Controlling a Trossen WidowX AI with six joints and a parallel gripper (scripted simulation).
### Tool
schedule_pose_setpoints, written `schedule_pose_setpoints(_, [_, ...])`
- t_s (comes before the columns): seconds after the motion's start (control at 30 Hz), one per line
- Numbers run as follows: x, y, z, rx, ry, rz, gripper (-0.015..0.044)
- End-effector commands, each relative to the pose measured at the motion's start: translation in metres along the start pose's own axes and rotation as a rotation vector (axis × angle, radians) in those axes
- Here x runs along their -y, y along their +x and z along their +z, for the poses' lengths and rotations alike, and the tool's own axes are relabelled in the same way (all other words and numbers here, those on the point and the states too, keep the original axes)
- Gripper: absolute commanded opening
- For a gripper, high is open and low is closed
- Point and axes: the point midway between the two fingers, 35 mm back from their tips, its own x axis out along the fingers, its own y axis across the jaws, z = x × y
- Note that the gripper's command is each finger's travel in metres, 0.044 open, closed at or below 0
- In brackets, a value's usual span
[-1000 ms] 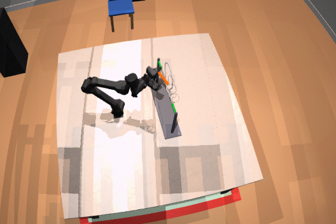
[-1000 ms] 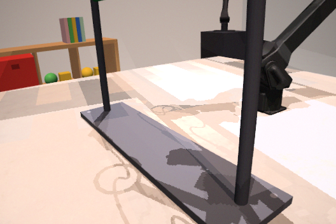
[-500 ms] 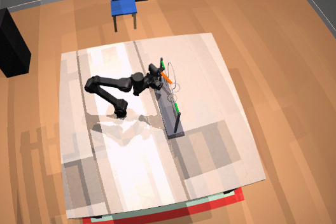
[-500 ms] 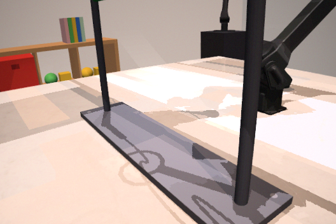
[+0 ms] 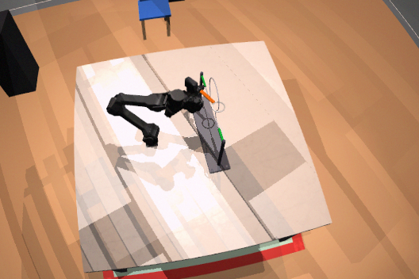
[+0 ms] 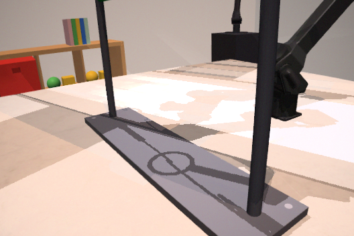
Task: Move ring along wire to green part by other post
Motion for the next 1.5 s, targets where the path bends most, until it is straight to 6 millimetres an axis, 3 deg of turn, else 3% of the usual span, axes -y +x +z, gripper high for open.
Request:
schedule_pose_setpoints(0.0, [0.001, 0.001, 0.001, 0.002, -0.047, -0.030, -0.0150])
schedule_pose_setpoints(1.47, [0.023, -0.002, 0.007, 0.045, -0.555, -0.395, -0.0150])
